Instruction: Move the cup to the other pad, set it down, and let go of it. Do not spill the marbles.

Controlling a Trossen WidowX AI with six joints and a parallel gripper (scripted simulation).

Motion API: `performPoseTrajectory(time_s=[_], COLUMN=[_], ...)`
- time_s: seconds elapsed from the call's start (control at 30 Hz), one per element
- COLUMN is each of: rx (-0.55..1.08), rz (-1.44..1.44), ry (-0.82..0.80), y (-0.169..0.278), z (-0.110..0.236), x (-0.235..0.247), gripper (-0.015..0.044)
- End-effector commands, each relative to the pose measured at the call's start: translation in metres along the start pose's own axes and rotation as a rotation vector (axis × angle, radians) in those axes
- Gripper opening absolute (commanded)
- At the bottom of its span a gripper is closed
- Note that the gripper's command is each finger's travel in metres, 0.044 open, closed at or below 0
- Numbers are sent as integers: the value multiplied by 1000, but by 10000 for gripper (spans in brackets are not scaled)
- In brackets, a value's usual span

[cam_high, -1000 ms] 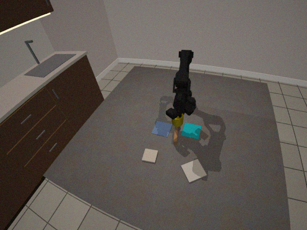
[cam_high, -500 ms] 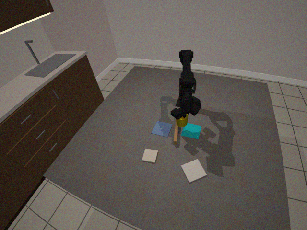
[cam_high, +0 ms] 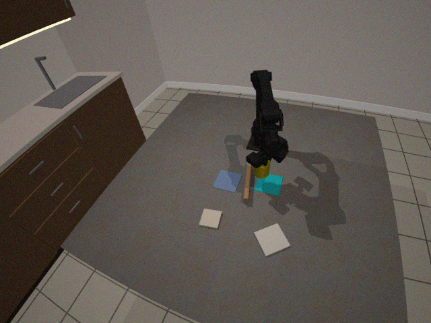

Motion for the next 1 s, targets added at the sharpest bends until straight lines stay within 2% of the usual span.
performPoseTrajectory(time_s=[0.0,0.97], rx=[0,-2], rz=[-4,-4], ry=[5,4], y=[-6,-27], z=[2,-8], x=[5,25], gripper=[0,0])
Point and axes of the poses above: the point midway between the two fingers, 35 mm back from their tips, its own z axis back along the fingers, its own x axis across the jaws, y = z × x, the point moved 8 cm from there along z, back along the fingers, and after that the axes turned 1 degree about z, right-handed, at the moved point
